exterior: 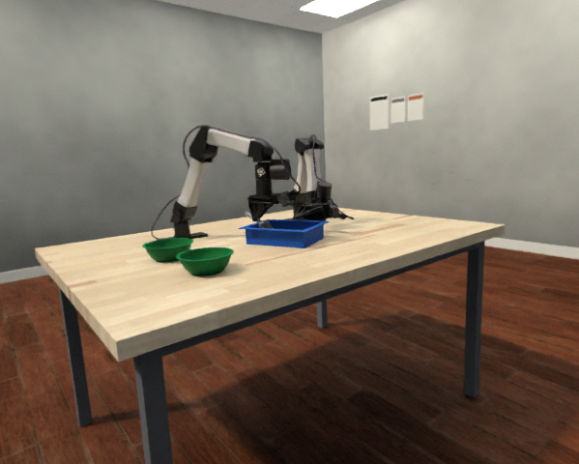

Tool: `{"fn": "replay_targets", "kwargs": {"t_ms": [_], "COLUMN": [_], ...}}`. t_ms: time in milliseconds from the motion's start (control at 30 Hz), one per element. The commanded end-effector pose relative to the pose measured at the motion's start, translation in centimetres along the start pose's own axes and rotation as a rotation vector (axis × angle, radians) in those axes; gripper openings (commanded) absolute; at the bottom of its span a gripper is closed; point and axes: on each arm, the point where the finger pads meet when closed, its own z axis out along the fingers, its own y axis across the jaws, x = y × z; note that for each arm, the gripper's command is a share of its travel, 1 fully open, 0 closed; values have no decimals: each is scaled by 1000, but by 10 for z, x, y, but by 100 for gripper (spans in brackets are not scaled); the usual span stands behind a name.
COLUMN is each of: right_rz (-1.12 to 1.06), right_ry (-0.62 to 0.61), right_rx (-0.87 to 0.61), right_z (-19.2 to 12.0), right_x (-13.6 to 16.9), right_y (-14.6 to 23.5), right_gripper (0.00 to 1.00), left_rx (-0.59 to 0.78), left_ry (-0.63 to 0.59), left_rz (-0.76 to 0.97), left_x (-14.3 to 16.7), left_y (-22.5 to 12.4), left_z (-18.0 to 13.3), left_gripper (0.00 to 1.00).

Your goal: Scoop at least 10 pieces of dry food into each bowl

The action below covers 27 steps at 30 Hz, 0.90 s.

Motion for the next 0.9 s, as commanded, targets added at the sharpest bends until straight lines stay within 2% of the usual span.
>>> {"fn": "replay_targets", "kwargs": {"t_ms": [0,67,100,133,167,200,233,267,300,467,500,533,700,733,867], "right_rz": [0,-1,-2,-2,-2,2,-6,-3,-5,0,-6,3,2,3,-14], "right_ry": [-56,-6,-57,-5,-97,-1,-77,-35,-112,-117,-79,-118,-90,-120,-120], "right_rx": [10,14,10,14,8,-11,-13,18,7,3,-23,-6,-26,13,11], "right_z": [-12,0,-11,0,-21,-1,-22,-12,-28,-29,-19,-30,-31,-30,-30], "right_x": [-13,-9,-14,-10,-16,-10,-12,-10,-16,-18,-15,-18,-11,-18,-18], "right_y": [-1,-2,-1,-1,1,-2,-1,0,-1,-3,-1,-3,-2,-1,-2], "right_gripper": [0,0,0,0,0,0,0,0,0,0,0,0,0,0,0], "left_rx": [34,33,33,33,32,32,36,43,44,54,44,51,35,41,39], "left_ry": [-2,-2,-2,-2,-2,-6,-1,7,6,2,4,1,8,9,8], "left_rz": [35,34,34,34,33,30,33,39,40,50,41,47,45,44,38], "left_x": [-3,-4,-4,-4,-4,-5,-5,-3,-4,-5,-5,-7,-2,-2,-2], "left_y": [-23,-25,-26,-27,-28,-29,-31,-34,-34,-37,-36,-39,-34,-36,-37], "left_z": [5,5,5,5,5,5,5,5,4,4,3,3,6,6,6], "left_gripper": [27,27,27,27,27,27,27,27,27,27,27,27,27,27,27]}}
